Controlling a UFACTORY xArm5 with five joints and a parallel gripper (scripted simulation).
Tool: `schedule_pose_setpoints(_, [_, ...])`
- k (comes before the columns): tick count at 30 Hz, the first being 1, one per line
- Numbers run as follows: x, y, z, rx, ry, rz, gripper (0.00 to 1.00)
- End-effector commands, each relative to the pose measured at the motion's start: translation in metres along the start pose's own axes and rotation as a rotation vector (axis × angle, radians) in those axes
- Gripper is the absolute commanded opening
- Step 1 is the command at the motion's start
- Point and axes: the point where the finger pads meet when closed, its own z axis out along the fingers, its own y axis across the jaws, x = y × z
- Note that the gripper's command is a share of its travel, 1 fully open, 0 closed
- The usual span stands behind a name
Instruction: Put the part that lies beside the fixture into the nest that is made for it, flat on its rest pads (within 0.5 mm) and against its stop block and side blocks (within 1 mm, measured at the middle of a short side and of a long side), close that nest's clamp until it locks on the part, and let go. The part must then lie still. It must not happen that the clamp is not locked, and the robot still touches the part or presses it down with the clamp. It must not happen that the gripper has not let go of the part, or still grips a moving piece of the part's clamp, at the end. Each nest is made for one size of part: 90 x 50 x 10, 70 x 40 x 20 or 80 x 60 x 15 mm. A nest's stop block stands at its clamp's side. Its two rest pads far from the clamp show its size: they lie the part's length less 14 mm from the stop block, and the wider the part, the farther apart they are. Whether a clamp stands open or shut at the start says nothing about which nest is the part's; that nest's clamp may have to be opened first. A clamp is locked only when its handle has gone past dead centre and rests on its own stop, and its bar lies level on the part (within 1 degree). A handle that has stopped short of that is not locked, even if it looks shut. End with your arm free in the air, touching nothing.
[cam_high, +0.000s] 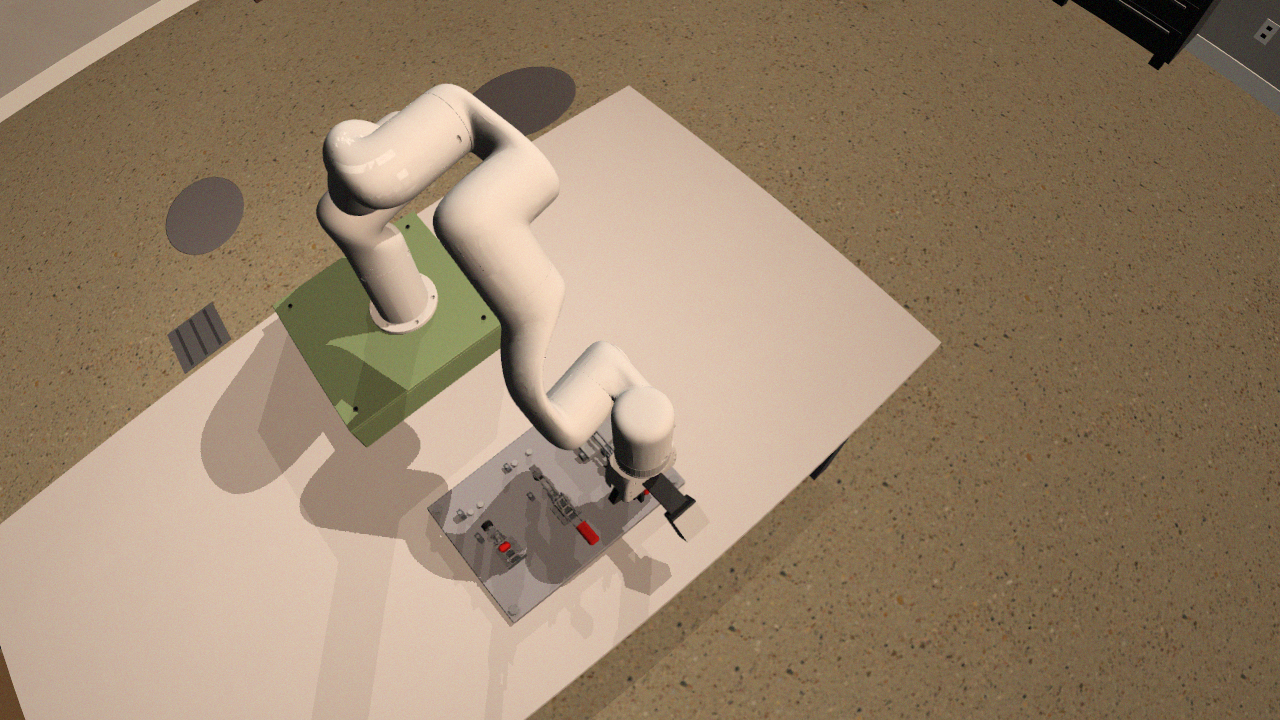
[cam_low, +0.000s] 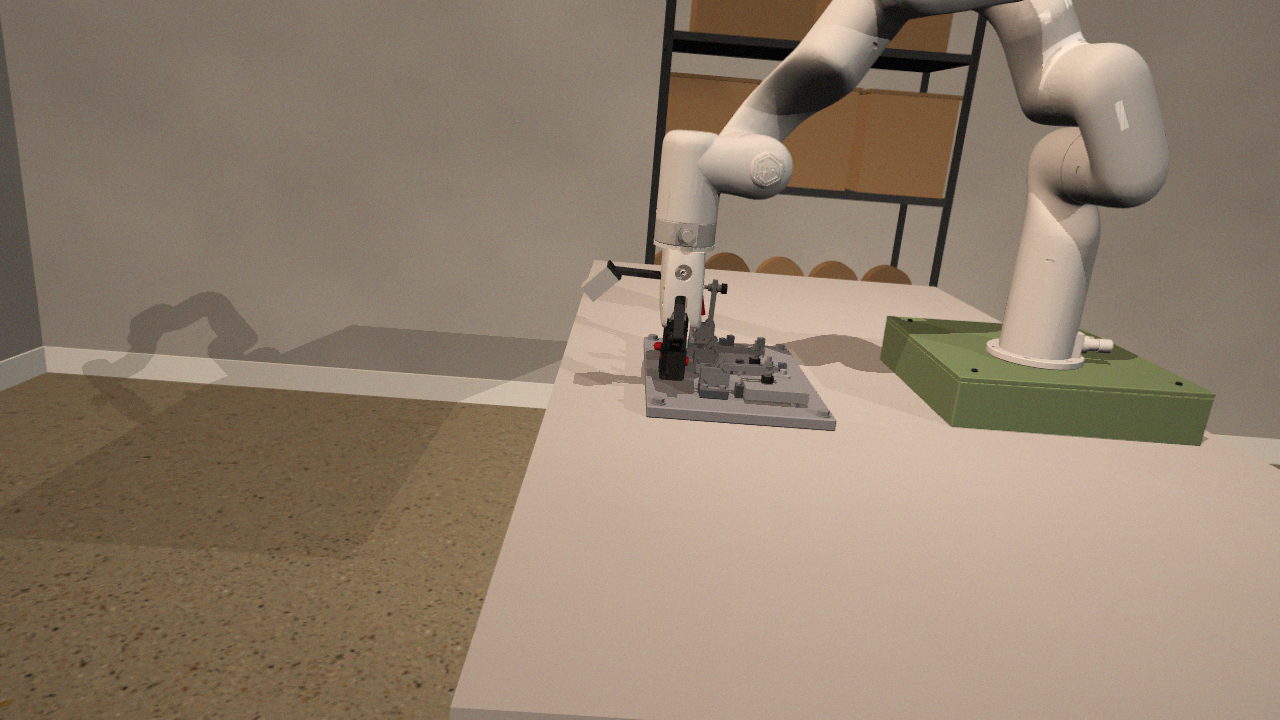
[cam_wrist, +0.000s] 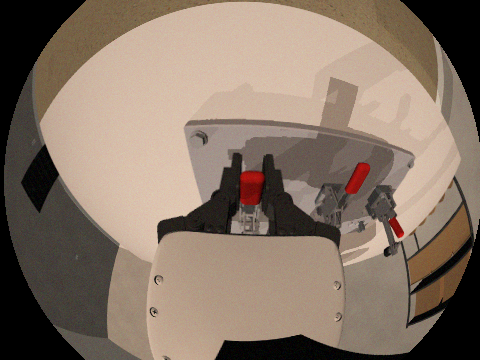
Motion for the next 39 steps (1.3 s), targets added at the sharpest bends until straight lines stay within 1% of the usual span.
schedule_pose_setpoints(1, [0.0003,-0.0007,-0.0002,0.000,0.001,-0.001,0.00])
schedule_pose_setpoints(25, [0.0005,-0.0007,0.0002,0.000,0.001,-0.001,0.00])
schedule_pose_setpoints(39, [0.0025,-0.0008,0.0052,0.000,0.000,-0.001,0.00])
